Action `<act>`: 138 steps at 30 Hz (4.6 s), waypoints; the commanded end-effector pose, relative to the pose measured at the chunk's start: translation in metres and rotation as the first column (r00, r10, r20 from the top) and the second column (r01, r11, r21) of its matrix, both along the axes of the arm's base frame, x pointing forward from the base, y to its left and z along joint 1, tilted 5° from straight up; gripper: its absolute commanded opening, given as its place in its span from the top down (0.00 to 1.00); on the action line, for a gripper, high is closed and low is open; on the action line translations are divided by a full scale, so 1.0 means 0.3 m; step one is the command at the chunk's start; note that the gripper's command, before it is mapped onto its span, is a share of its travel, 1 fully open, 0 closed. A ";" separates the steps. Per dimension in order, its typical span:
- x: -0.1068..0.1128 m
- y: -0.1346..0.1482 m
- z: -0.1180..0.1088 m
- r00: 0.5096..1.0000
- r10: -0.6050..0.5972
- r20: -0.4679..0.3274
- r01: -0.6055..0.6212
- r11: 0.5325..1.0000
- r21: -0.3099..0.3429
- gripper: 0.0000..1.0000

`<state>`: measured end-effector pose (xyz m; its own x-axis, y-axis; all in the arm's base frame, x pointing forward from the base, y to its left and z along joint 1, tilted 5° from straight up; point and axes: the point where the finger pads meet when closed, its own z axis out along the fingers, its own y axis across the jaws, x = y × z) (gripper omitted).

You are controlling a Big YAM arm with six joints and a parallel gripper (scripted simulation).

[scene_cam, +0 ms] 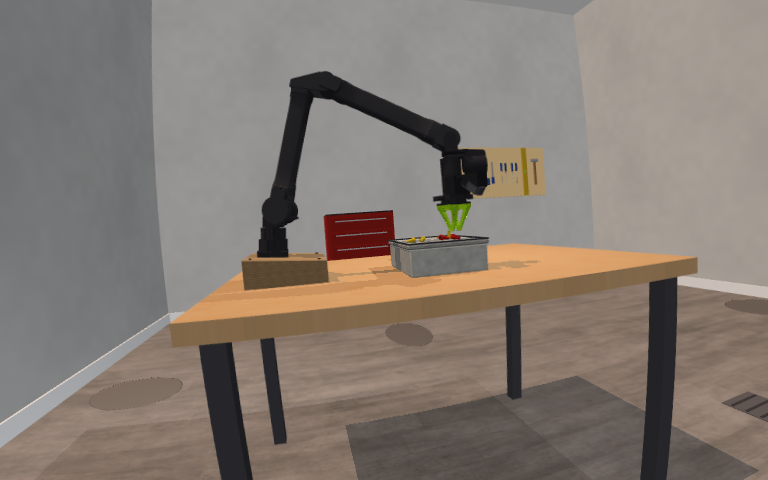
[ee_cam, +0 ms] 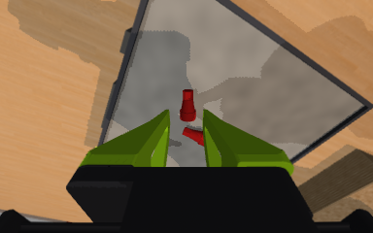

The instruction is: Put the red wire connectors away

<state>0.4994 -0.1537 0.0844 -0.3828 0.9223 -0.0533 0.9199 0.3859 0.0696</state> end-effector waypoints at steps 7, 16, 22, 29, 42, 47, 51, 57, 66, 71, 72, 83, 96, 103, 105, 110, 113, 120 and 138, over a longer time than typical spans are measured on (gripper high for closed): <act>0.018 -0.017 -0.015 1.000 -0.009 0.003 0.009 1.000 0.001 0.71; 0.009 -0.015 -0.025 1.000 -0.009 -0.005 0.009 1.000 0.003 0.71; -0.002 -0.017 -0.034 1.000 -0.009 -0.009 0.009 1.000 0.004 0.71; 0.007 -0.022 -0.027 1.000 -0.008 -0.001 0.008 1.000 0.002 0.71; 0.004 -0.016 -0.112 1.000 -0.006 -0.007 0.006 1.000 0.004 0.71; 0.026 -0.022 -0.093 1.000 -0.005 0.008 0.005 1.000 -0.001 0.71; 0.032 -0.024 -0.087 1.000 -0.005 0.012 0.005 1.000 -0.002 0.71; 0.042 -0.027 -0.077 1.000 -0.005 0.018 0.005 1.000 -0.004 0.90; 0.046 -0.028 -0.073 1.000 -0.005 0.021 0.005 1.000 -0.005 0.90; 0.047 -0.028 -0.072 1.000 -0.005 0.022 0.005 1.000 -0.005 0.90; 0.047 -0.028 -0.072 1.000 -0.005 0.022 0.005 1.000 -0.005 0.90; 0.048 -0.029 -0.071 1.000 -0.005 0.022 0.005 1.000 -0.005 0.90; 0.048 -0.029 -0.067 1.000 -0.005 0.022 0.005 1.000 -0.005 0.90; 0.051 -0.030 0.009 0.999 -0.005 0.037 0.005 1.000 -0.010 0.90; 0.050 -0.030 0.049 0.999 -0.005 0.044 0.005 1.000 -0.012 0.90; 0.044 -0.029 0.133 0.999 -0.005 0.053 0.006 1.000 -0.015 0.90; 0.038 -0.028 0.186 0.998 -0.005 0.056 0.006 1.000 -0.016 0.90; 0.015 -0.022 0.193 1.000 -0.005 0.027 0.005 1.000 -0.007 0.90; -0.027 -0.007 0.125 1.000 -0.005 -0.025 0.005 1.000 0.009 0.90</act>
<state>0.4952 -0.1529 0.1317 -0.3817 0.9226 -0.0557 0.9200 0.3850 0.0726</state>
